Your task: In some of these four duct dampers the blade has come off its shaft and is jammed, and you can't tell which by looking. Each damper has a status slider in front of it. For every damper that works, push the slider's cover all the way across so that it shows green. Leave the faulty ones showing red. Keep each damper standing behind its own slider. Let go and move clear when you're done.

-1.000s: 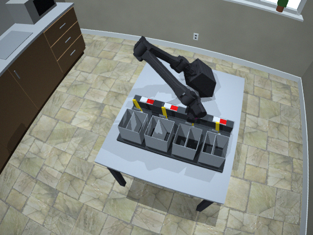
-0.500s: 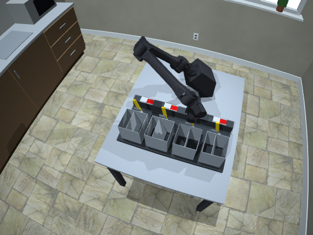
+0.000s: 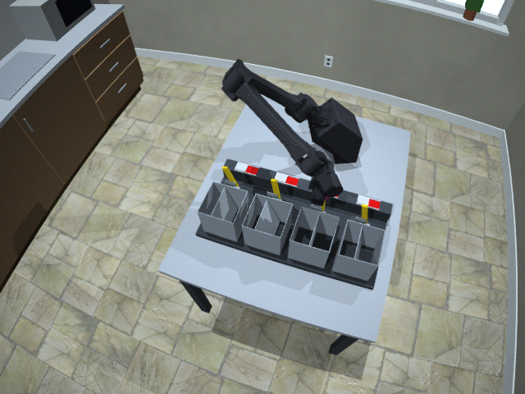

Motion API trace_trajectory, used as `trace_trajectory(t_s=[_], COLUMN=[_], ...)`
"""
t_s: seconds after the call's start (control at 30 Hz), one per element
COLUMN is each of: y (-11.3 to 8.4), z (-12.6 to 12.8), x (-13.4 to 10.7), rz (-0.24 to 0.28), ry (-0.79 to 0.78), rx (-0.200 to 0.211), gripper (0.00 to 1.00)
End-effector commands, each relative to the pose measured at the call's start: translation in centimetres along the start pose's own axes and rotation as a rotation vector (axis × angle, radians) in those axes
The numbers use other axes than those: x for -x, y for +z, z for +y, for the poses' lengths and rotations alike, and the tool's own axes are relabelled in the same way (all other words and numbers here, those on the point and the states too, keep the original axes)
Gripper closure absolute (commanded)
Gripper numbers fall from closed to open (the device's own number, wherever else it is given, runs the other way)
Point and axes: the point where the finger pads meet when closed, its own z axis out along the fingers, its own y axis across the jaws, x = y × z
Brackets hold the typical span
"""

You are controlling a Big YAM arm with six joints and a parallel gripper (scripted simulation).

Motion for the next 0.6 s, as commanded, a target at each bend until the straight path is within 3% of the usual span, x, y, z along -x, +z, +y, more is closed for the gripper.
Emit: trace_trajectory(t_s=[0.0,0.57], y=[0.3,0.3], z=[-0.9,-2.1], x=[0.4,0.4], rz=[0.001,-0.002], ry=[0.017,0.017], rx=[0.026,0.145], gripper=[0.83,0.83])
